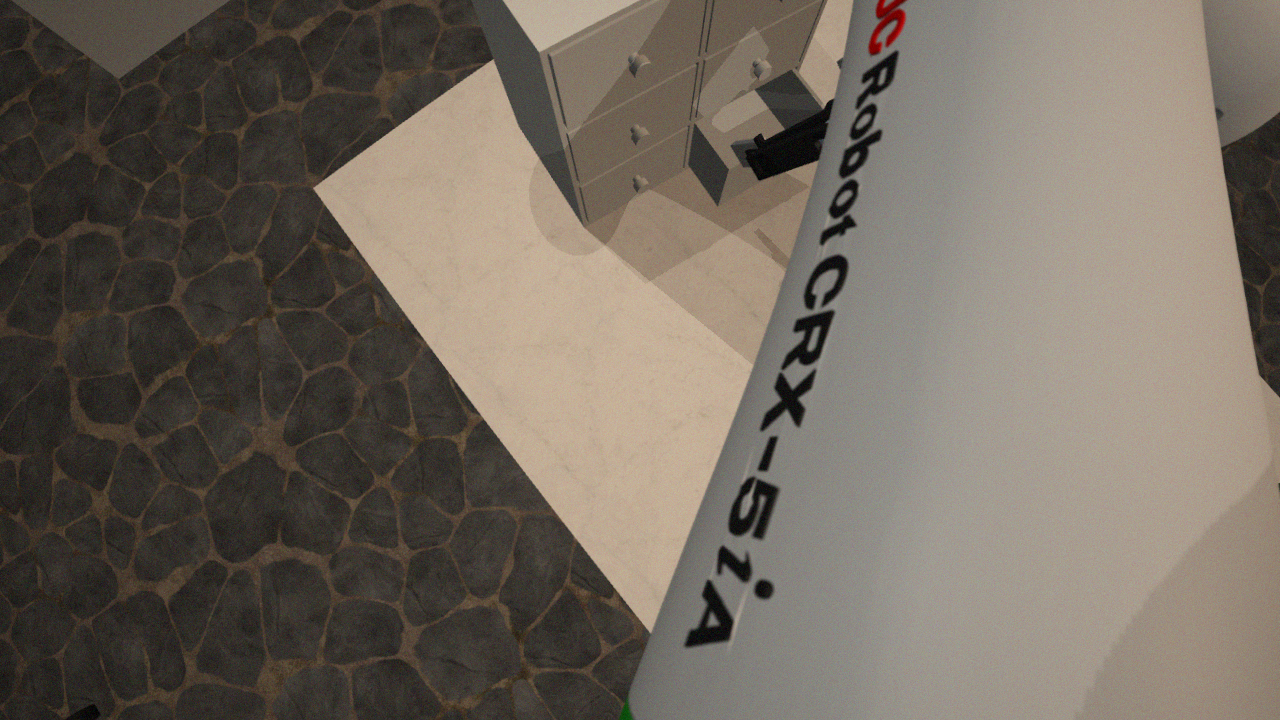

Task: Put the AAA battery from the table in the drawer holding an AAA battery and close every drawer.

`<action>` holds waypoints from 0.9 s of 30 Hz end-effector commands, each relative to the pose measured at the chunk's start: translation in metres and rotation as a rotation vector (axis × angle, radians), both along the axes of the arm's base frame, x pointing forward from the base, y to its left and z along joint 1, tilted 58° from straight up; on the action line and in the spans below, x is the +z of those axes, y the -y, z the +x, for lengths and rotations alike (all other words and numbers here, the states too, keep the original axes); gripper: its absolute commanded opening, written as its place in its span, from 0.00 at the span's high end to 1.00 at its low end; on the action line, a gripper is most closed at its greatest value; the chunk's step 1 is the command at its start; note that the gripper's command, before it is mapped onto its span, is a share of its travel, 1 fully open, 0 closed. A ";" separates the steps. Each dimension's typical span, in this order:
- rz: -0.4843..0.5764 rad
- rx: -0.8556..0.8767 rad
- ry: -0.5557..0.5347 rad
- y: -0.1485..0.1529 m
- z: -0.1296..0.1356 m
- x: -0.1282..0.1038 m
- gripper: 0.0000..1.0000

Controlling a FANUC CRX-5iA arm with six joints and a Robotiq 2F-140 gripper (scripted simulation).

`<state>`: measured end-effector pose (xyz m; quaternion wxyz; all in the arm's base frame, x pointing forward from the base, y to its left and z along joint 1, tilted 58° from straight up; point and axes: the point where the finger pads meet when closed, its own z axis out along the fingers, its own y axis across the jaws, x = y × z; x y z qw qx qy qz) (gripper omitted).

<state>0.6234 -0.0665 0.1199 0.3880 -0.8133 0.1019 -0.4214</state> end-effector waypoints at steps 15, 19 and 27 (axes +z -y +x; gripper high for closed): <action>0.009 0.059 -0.062 0.009 -0.018 0.004 0.00; 0.021 0.132 -0.140 0.020 -0.041 0.010 0.00; 0.048 0.298 -0.316 0.045 -0.093 0.022 0.00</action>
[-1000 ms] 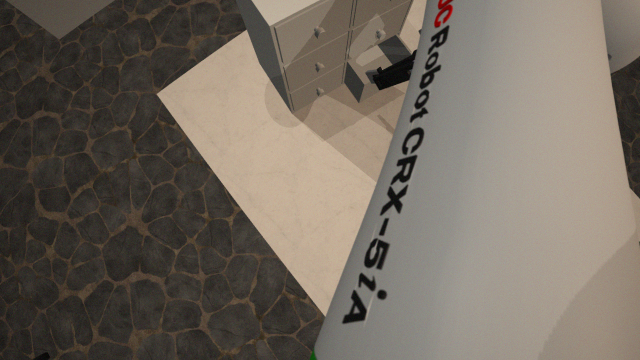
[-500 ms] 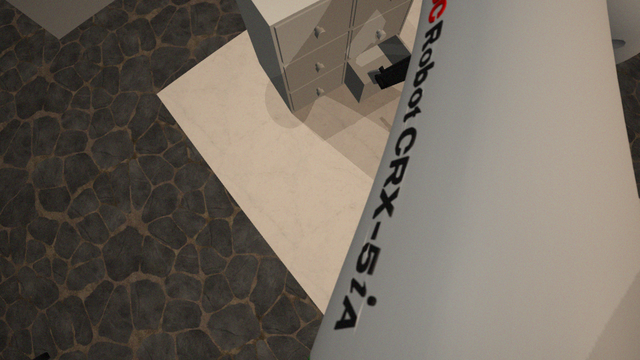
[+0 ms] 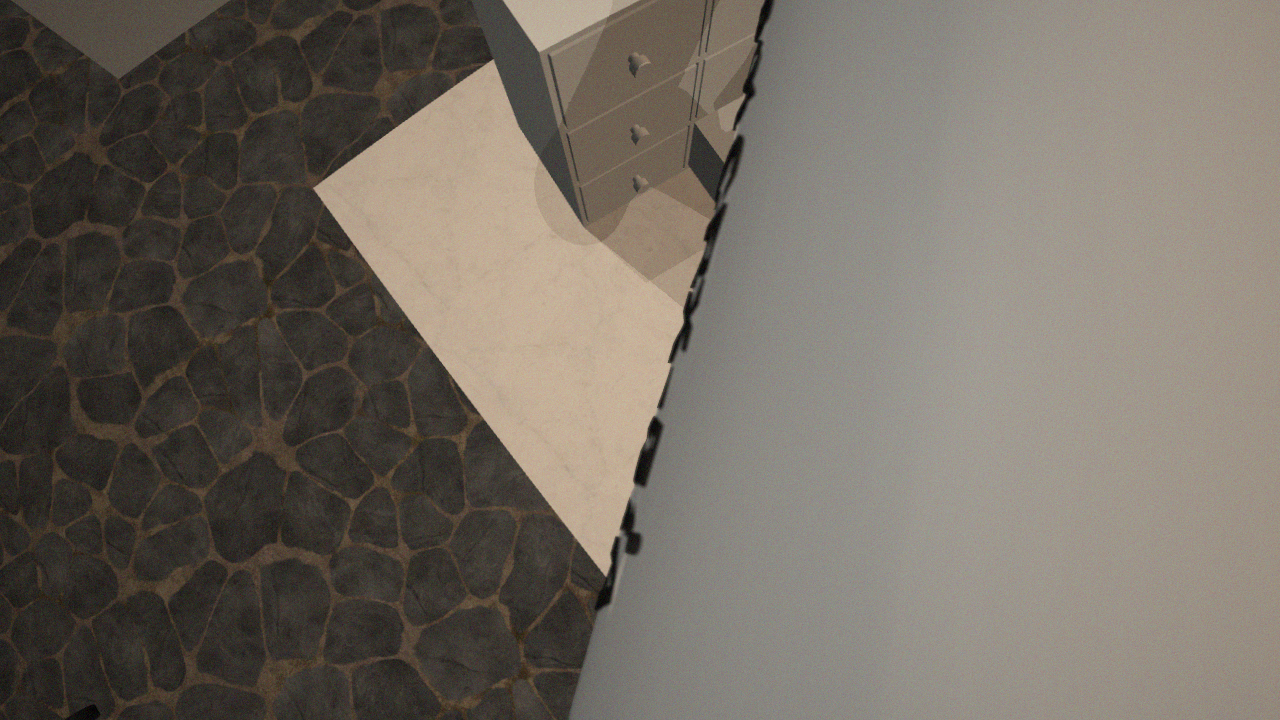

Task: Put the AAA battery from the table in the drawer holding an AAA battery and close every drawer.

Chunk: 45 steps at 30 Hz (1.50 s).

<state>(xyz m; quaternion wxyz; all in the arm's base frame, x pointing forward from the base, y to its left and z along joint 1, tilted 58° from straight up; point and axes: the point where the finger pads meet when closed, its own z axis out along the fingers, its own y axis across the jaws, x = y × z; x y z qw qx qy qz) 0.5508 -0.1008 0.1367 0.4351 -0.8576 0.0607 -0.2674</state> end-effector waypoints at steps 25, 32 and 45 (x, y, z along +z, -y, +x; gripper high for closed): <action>0.025 0.164 -0.177 0.026 -0.053 0.012 0.00; 0.025 0.164 -0.177 0.021 -0.073 0.007 0.00; 0.025 0.164 -0.177 0.004 -0.162 -0.016 0.00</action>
